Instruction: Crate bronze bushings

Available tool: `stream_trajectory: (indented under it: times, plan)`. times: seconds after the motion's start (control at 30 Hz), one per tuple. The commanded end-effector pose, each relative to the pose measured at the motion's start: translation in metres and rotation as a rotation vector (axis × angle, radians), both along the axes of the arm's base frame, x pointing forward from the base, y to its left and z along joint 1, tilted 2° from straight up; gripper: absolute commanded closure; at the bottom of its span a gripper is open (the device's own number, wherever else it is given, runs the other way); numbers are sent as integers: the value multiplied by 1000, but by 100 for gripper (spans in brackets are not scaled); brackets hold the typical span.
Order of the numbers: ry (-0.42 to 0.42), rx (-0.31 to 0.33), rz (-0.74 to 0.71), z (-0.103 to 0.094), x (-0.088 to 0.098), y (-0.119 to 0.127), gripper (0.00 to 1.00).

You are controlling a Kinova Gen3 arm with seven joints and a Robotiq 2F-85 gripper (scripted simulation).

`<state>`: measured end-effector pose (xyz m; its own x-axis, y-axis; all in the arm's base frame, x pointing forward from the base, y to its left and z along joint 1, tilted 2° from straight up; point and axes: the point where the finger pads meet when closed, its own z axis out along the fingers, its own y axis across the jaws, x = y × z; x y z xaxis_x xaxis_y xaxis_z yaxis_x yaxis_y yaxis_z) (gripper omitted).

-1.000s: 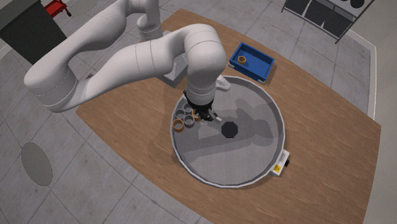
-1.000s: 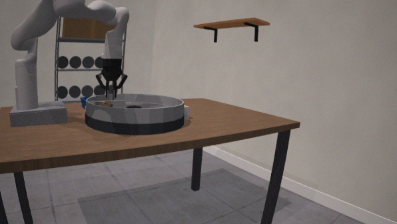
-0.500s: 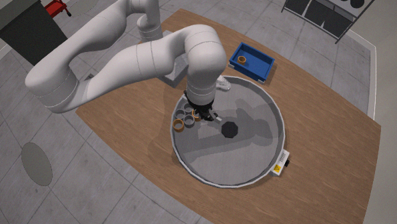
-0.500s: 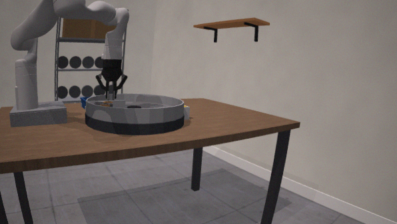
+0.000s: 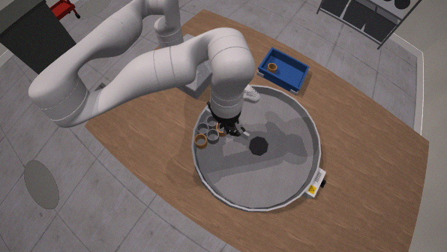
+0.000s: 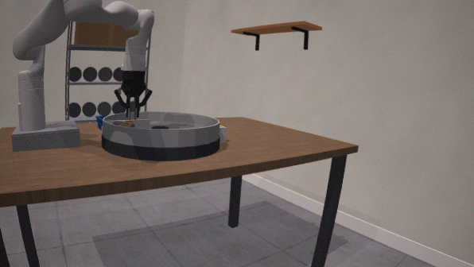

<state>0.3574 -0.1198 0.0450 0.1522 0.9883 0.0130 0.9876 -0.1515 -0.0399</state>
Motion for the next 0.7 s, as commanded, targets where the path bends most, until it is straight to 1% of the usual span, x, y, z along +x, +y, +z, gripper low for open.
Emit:
stream_trajectory:
  times: [0.0, 0.53, 0.67]
  plan:
    - [-2, -1, -2, 0, 1, 0, 82]
    - [-1, -1, 0, -1, 0, 0, 82]
    - [-2, -1, -2, -6, 0, 0, 82]
